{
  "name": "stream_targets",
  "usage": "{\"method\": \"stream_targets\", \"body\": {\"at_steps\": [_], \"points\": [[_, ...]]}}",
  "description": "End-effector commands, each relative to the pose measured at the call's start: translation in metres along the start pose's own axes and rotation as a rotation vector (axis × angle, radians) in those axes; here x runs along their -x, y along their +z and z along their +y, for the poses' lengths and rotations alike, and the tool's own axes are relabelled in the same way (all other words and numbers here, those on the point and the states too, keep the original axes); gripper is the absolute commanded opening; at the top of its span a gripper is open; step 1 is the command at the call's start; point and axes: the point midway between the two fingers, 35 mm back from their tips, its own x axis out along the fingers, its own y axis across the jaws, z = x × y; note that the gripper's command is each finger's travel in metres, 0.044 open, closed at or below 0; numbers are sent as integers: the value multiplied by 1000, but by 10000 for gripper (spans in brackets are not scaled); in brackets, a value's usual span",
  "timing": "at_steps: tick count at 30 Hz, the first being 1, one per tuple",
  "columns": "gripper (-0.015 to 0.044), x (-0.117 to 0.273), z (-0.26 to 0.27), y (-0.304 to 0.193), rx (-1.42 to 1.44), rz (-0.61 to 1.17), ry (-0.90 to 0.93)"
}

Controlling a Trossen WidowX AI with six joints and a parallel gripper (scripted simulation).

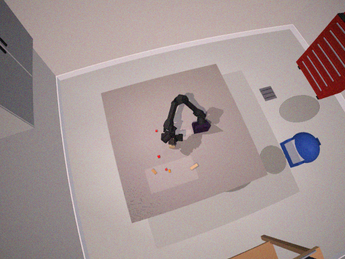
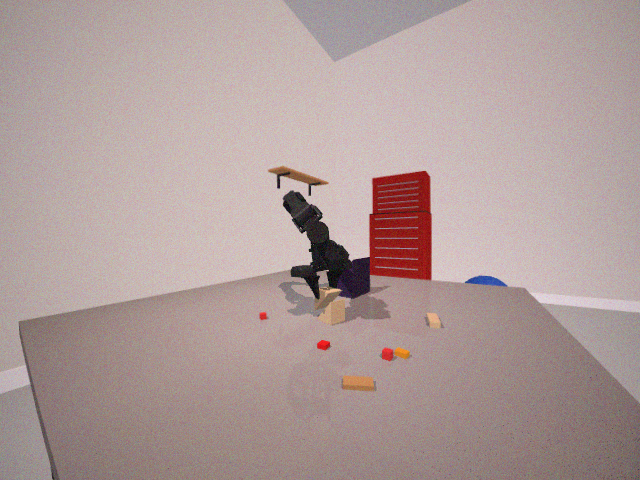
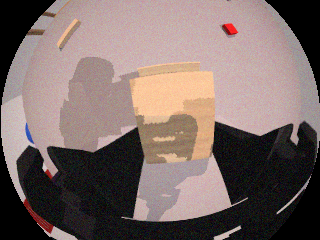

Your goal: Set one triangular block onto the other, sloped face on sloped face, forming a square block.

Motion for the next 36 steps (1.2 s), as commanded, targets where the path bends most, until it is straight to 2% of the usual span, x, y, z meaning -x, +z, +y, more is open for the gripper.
{"method": "stream_targets", "body": {"at_steps": [1, 36], "points": [[0, -1, -1, 0, 5, 2, -4], [0, -22, -2, 5, 6, 4, -4]]}}
